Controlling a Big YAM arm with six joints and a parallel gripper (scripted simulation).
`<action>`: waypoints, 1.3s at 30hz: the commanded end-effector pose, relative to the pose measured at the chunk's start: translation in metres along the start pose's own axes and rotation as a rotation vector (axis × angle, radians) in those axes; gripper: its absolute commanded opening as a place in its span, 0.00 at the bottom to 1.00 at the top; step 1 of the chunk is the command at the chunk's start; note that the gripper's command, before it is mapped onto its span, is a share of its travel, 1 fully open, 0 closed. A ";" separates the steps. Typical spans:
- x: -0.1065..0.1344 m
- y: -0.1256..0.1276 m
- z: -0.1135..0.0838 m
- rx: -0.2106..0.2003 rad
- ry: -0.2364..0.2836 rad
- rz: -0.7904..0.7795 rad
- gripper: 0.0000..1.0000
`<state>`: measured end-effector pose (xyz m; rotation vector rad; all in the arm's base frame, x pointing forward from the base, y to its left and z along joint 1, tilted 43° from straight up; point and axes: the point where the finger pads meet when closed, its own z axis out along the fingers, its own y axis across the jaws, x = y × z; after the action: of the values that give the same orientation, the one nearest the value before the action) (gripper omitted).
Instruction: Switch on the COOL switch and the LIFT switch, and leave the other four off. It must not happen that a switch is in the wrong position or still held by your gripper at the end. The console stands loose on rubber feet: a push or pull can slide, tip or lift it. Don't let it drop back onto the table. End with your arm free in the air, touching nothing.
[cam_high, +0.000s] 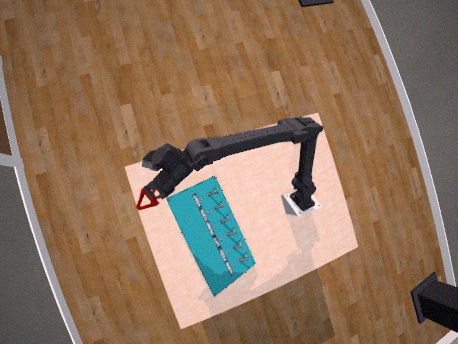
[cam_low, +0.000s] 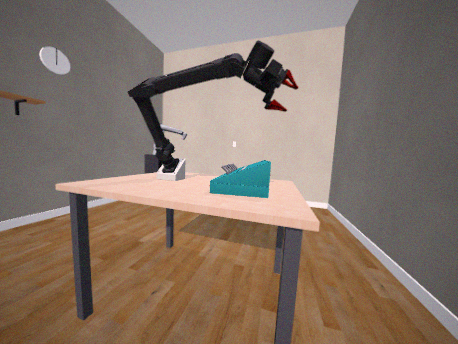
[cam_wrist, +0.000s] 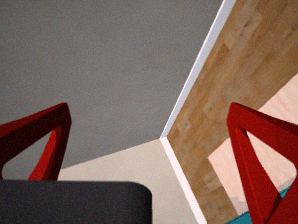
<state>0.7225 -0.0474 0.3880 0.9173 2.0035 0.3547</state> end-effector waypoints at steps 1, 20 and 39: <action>0.070 0.016 0.022 0.035 0.094 -0.082 1.00; 0.362 -0.069 0.024 0.422 0.356 -0.535 1.00; 0.507 -0.180 -0.069 0.696 0.377 -1.209 1.00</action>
<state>0.3681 0.1819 -0.0082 -0.2497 2.7165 -1.0671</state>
